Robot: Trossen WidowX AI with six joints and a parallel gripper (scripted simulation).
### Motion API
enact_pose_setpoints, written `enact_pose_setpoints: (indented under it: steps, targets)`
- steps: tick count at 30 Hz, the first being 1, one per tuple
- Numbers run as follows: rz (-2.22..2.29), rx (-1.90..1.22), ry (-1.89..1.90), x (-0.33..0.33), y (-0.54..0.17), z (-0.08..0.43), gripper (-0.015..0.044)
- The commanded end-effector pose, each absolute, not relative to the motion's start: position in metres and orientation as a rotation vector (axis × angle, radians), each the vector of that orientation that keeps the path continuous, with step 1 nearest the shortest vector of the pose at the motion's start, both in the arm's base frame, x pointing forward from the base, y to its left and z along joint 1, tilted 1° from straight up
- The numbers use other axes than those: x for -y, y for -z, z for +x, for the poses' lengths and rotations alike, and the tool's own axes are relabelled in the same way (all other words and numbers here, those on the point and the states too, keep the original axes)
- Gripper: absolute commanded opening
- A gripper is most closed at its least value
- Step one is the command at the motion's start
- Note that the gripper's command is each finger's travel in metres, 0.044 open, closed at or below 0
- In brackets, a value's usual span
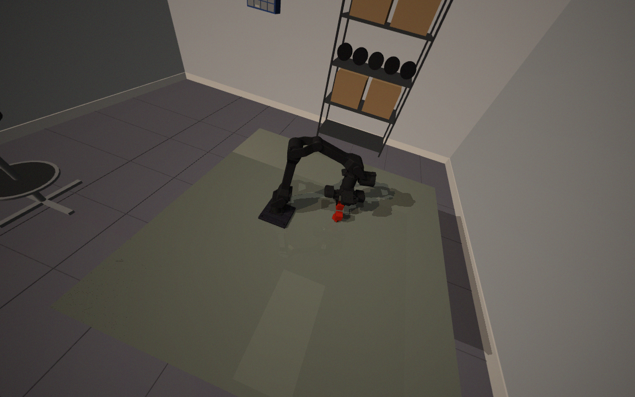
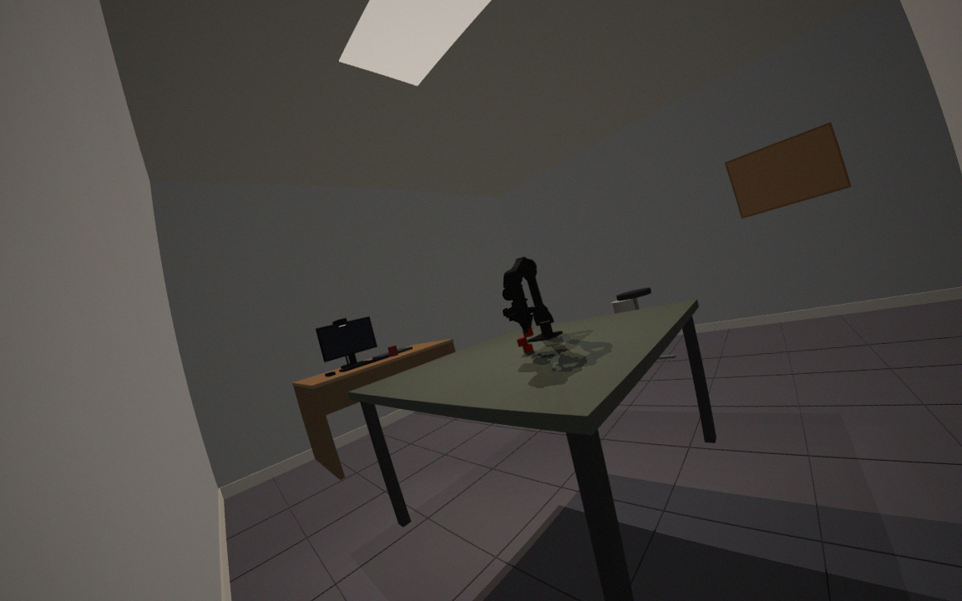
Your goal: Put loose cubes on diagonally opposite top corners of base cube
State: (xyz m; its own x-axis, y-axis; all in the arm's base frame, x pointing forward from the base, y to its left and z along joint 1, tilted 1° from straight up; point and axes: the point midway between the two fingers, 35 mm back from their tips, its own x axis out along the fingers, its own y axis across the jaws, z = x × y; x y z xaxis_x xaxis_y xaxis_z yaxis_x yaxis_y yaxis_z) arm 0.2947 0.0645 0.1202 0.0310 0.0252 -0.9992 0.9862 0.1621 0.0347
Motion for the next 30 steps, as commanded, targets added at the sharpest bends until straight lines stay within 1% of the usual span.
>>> enact_pose_setpoints:
  steps: [1,10,24,30]
  targets:
    - [1.131,-1.275,1.056,-0.065,-0.116,0.295,0.0105]
    - [1.131,-1.275,1.056,-0.065,-0.116,0.295,0.0105]
    - [1.100,-1.273,1.042,-0.066,-0.089,0.298,0.0105]
    - [1.099,-1.273,1.041,-0.066,-0.087,0.298,0.0105]
